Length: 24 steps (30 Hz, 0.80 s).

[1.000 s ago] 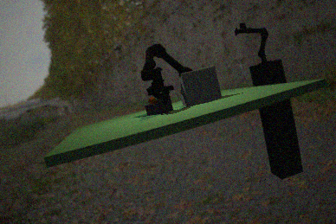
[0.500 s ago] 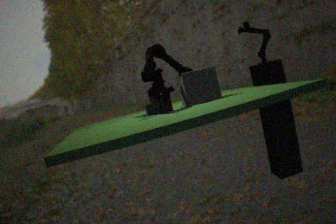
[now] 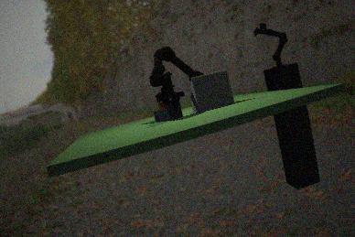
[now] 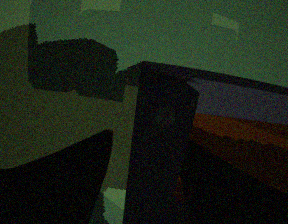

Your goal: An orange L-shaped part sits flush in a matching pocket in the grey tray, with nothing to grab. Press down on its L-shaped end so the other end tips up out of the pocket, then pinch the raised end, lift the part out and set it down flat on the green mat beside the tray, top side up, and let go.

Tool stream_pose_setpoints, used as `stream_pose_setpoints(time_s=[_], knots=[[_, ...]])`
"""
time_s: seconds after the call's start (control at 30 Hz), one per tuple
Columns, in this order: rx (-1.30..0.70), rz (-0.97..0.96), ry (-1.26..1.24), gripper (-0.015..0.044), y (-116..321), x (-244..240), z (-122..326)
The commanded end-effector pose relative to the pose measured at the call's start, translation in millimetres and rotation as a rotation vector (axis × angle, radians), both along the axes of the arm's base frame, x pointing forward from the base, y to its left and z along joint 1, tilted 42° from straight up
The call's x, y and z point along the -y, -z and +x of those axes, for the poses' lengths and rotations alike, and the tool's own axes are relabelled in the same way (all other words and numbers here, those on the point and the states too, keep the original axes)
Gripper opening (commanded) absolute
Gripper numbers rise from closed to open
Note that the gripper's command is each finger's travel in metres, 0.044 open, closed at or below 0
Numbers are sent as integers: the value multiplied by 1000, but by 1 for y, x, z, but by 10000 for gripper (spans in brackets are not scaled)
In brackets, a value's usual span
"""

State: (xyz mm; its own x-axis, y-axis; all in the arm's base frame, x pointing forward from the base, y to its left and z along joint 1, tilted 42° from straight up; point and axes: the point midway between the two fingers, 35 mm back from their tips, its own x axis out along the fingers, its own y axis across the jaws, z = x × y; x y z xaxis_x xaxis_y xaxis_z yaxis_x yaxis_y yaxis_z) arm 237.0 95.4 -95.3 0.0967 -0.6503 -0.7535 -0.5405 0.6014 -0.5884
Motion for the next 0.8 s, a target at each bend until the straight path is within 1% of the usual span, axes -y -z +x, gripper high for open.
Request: stream_pose_setpoints(time_s=[0.0, 0.2, 0.3, 0.43, 0.77], knots=[[-1, 0, 2, 180, -1, -6, -3], [-2, -3, 1, 180, -9, -18, -6], [-3, -1, 1, 180, -33, -38, -5], [-4, -2, 1, 180, -79, -68, -10], [7, 9, -13, 180, -79, -70, -8]])
